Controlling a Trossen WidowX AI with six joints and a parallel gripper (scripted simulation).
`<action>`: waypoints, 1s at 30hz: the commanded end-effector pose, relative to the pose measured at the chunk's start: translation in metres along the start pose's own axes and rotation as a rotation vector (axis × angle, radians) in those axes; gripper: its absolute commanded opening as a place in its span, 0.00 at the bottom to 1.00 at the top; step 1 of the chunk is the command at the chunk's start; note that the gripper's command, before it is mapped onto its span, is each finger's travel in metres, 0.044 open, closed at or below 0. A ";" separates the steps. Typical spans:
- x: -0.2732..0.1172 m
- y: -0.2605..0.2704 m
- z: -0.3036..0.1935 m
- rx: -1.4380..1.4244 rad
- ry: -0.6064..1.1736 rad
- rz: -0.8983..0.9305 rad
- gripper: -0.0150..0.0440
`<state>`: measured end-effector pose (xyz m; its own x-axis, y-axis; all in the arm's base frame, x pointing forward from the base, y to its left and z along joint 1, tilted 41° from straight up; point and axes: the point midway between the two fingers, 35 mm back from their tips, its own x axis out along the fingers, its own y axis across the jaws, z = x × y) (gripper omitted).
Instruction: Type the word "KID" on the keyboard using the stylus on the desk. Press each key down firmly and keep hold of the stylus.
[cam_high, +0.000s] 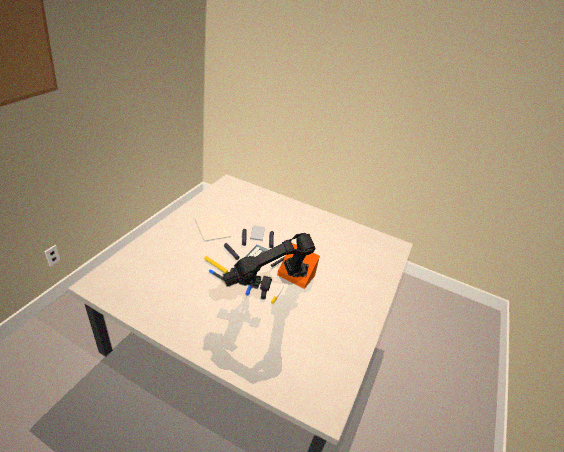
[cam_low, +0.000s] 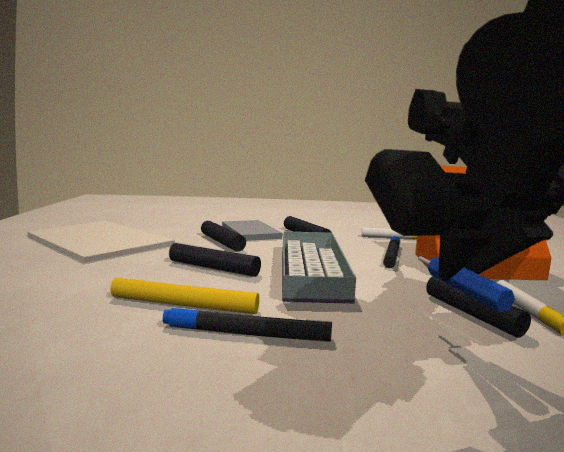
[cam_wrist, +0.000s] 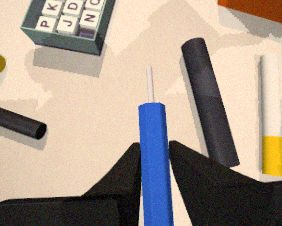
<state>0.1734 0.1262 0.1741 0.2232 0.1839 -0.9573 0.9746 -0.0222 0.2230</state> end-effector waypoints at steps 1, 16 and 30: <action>0.001 0.002 0.001 -0.041 -0.009 0.001 0.25; 0.004 0.022 0.018 -0.492 -0.095 -0.028 0.25; 0.007 0.039 0.035 -0.911 -0.158 -0.099 0.25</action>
<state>0.2097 0.0961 0.1689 0.2068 0.0253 -0.9781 0.6688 0.7259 0.1602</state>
